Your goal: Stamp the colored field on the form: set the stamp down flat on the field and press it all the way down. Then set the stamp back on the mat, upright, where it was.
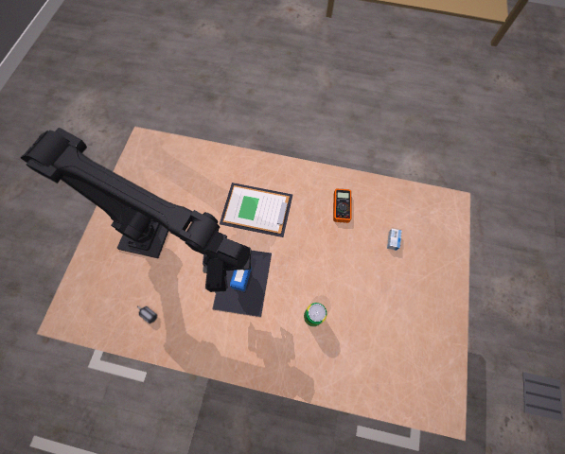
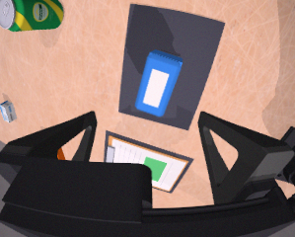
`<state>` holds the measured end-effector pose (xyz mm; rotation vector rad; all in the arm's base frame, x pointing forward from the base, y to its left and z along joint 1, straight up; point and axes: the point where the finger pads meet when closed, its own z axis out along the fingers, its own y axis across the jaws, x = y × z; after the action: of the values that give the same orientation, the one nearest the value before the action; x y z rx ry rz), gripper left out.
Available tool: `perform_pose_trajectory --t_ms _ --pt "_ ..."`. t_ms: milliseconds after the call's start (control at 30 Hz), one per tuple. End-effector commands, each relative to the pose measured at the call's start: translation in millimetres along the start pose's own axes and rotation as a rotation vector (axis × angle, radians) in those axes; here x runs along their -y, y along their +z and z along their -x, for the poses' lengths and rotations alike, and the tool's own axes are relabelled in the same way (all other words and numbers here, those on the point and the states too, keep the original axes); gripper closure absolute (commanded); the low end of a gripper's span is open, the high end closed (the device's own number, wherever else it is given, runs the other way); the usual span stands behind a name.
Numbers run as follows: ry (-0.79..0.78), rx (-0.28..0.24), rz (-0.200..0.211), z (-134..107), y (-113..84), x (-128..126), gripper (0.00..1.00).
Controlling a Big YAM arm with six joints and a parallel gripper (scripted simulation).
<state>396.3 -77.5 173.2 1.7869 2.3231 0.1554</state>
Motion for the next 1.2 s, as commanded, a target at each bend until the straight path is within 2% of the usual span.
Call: perform_pose_trajectory --t_ms 0,33,100,167,300,400,533,867,933,1100,1167 --pt "0.136 -0.023 -0.049 4 -8.2 -22 0.0" --pt "0.136 -0.023 -0.049 4 -8.2 -22 0.0" --pt "0.201 -0.041 -0.112 8 -0.7 -21 0.0" --pt "0.227 -0.055 -0.155 4 4.4 -23 0.0" --pt "0.259 -0.062 -0.191 5 8.4 -23 0.0" --pt "0.263 -0.063 -0.194 4 8.1 -20 0.0" --pt "0.263 -0.057 -0.175 4 4.1 -21 0.0" --pt "0.256 -0.057 -0.175 4 4.1 -21 0.0" --pt "0.255 -0.052 -0.159 7 -9.3 -25 0.0" --pt "0.241 -0.053 -0.158 10 -52.1 -32 0.0" --pt "0.241 -0.053 -0.158 10 -52.1 -32 0.0"
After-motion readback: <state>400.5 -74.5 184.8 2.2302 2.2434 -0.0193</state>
